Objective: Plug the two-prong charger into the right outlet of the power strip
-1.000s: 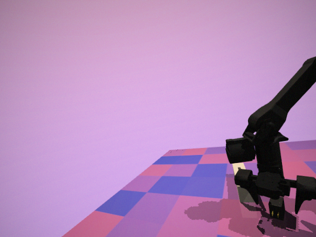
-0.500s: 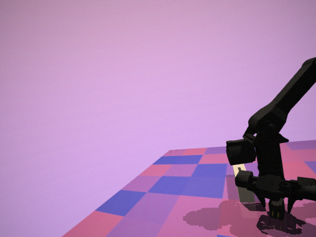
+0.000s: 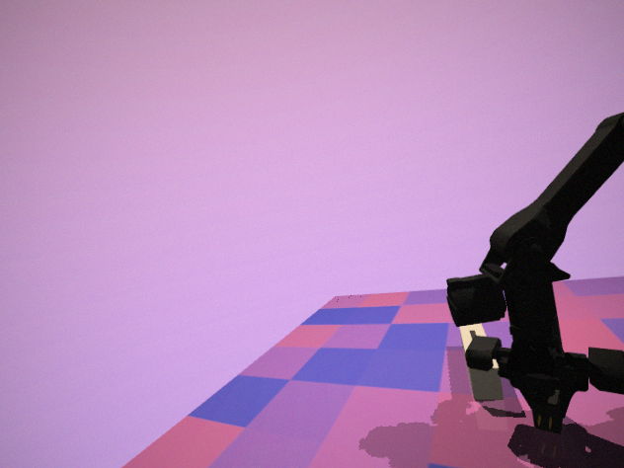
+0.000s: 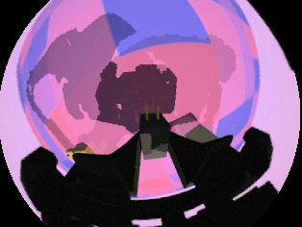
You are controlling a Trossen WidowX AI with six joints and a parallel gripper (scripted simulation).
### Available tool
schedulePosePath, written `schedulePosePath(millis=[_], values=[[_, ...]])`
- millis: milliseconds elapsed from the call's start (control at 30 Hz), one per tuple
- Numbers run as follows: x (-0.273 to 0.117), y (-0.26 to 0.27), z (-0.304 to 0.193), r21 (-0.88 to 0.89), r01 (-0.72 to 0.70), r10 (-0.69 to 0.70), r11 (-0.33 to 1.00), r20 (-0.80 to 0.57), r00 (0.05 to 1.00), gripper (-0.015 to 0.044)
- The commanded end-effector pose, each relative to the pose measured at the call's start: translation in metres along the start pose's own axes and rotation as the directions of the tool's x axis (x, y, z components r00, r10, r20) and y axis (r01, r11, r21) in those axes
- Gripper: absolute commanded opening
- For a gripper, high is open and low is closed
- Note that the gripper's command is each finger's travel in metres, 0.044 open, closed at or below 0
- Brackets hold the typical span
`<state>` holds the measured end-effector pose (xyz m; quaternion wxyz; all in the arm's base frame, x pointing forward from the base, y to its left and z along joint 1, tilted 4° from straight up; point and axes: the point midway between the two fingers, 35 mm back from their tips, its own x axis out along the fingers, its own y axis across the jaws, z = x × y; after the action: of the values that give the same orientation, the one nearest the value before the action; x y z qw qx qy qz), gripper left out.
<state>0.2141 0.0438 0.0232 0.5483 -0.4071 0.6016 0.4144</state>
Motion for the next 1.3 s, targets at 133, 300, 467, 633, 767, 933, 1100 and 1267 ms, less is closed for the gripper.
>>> schedulePosePath(millis=[133,300,467,633,767,933,1100,1267], values=[[-0.030,-0.002,-0.001,0.001,0.008,-0.008,1.000,0.007,1.000,0.0000],[-0.051,0.001,-0.006,0.003,0.004,-0.004,1.000,0.006,1.000,0.0000],[-0.053,0.002,-0.008,0.008,0.003,-0.003,1.000,0.006,1.000,0.0000],[-0.051,-0.002,-0.013,0.049,0.001,-0.001,0.999,0.006,1.000,0.0000],[-0.049,-0.005,-0.019,0.090,-0.001,0.000,0.996,0.005,1.000,0.0000],[-0.047,-0.010,-0.026,0.142,-0.003,0.003,0.990,0.005,1.000,0.0000],[-0.044,-0.014,-0.034,0.193,-0.006,0.005,0.981,0.005,1.000,0.0000],[-0.042,-0.017,-0.041,0.244,-0.008,0.007,0.970,0.005,1.000,0.0000]])
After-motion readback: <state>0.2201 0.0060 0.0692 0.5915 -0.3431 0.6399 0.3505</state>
